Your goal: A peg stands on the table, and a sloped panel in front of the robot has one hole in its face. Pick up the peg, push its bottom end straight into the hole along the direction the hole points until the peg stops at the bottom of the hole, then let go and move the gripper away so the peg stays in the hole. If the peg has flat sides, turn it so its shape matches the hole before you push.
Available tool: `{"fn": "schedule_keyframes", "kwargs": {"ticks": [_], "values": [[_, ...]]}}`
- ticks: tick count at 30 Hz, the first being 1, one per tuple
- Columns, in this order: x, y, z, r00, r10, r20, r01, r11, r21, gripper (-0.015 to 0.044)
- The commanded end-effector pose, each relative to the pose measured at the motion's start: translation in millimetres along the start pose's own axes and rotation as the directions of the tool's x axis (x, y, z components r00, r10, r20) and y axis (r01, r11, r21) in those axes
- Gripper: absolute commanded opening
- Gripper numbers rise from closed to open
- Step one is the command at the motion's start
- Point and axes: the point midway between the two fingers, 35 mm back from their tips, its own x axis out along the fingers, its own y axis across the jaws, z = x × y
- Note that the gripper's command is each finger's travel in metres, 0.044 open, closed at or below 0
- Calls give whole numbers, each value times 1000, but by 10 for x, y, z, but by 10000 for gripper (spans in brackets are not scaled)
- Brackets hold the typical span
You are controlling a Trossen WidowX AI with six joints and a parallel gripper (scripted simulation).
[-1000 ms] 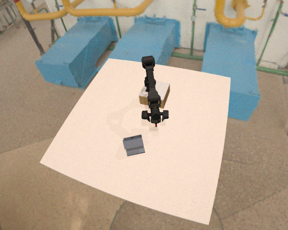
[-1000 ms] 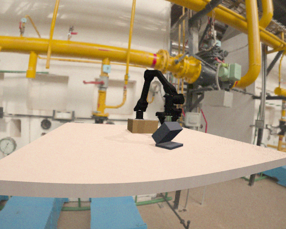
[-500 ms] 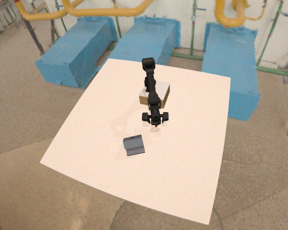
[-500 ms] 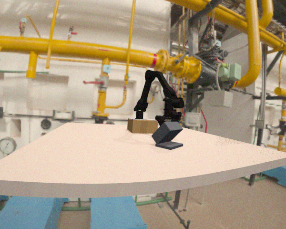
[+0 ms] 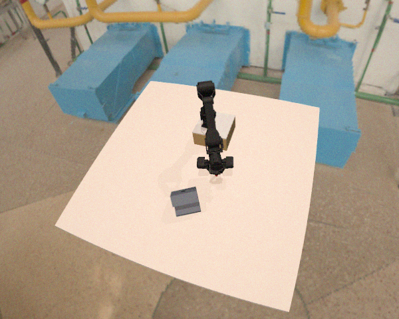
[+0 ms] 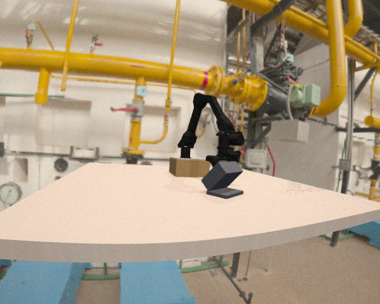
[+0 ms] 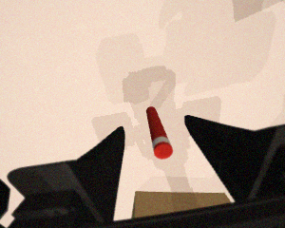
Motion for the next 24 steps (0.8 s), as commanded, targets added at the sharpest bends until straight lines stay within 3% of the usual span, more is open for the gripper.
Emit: {"fn": "schedule_keyframes", "kwargs": {"ticks": [1,8,15,24], "values": [[-6,2,5,1000,1,2,-1,1000,0,230],[-6,2,5,1000,1,2,-1,1000,0,46],[-6,2,5,1000,1,2,-1,1000,0,0],[-351,8,29,1000,-2,0,2,1000,3,0]]}}
